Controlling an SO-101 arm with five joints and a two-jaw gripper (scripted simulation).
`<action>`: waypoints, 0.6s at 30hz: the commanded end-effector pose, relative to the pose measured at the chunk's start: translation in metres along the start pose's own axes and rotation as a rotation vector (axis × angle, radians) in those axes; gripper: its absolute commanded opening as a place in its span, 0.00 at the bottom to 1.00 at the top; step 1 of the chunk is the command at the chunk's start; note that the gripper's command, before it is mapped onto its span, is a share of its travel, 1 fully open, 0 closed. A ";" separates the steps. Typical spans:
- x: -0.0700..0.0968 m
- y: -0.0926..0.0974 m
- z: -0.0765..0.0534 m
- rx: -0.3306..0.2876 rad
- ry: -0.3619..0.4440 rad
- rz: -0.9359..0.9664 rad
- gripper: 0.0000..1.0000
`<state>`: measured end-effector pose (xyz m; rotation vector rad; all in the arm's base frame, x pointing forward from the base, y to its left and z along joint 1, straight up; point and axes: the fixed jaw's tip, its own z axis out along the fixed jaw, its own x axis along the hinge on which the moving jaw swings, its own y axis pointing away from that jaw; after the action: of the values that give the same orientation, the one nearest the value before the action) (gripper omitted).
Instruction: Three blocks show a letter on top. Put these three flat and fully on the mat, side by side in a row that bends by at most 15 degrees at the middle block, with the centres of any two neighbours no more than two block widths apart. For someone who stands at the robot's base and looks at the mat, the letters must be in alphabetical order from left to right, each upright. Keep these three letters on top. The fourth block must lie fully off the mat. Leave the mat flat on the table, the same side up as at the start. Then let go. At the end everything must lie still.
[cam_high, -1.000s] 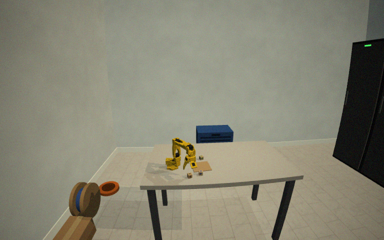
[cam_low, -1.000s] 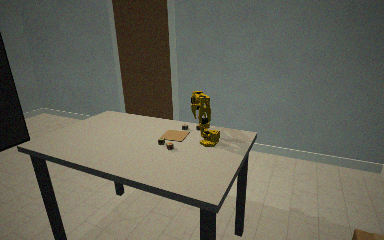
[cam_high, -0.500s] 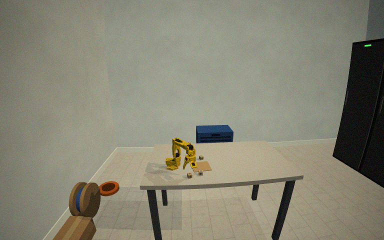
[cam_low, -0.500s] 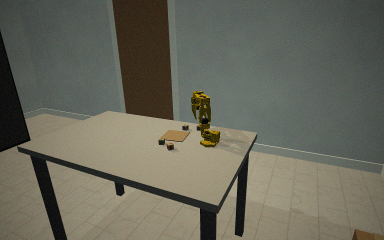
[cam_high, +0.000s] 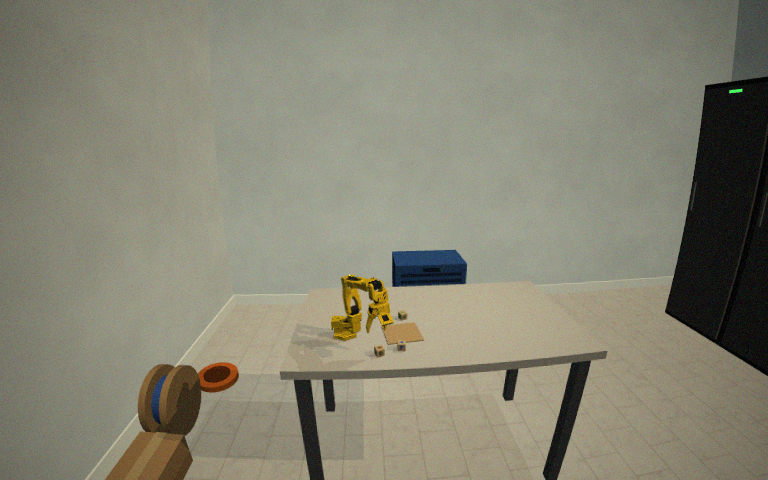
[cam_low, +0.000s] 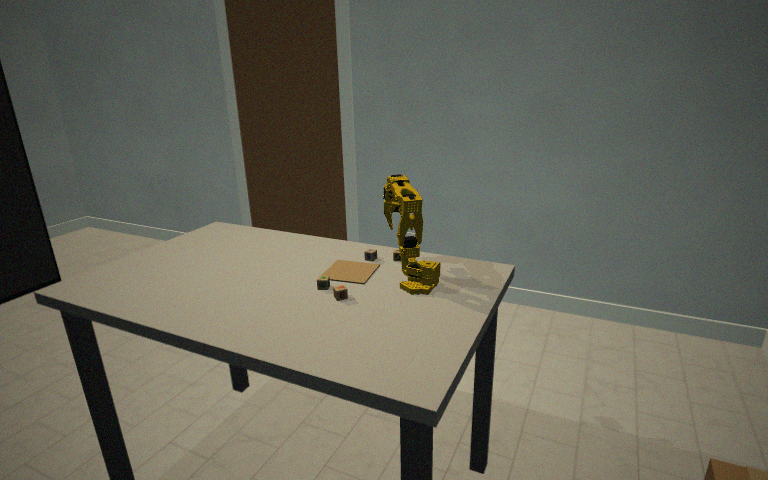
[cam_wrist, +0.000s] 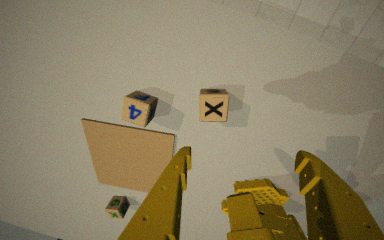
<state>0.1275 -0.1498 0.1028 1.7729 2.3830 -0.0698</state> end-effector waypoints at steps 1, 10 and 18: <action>-0.012 0.004 -0.032 -0.072 -0.183 0.013 0.35; -0.011 0.003 -0.068 -0.149 -0.375 0.013 0.35; -0.010 0.003 -0.076 -0.165 -0.416 0.013 0.35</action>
<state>0.1251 -0.1467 0.1585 1.5775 2.1201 -0.1803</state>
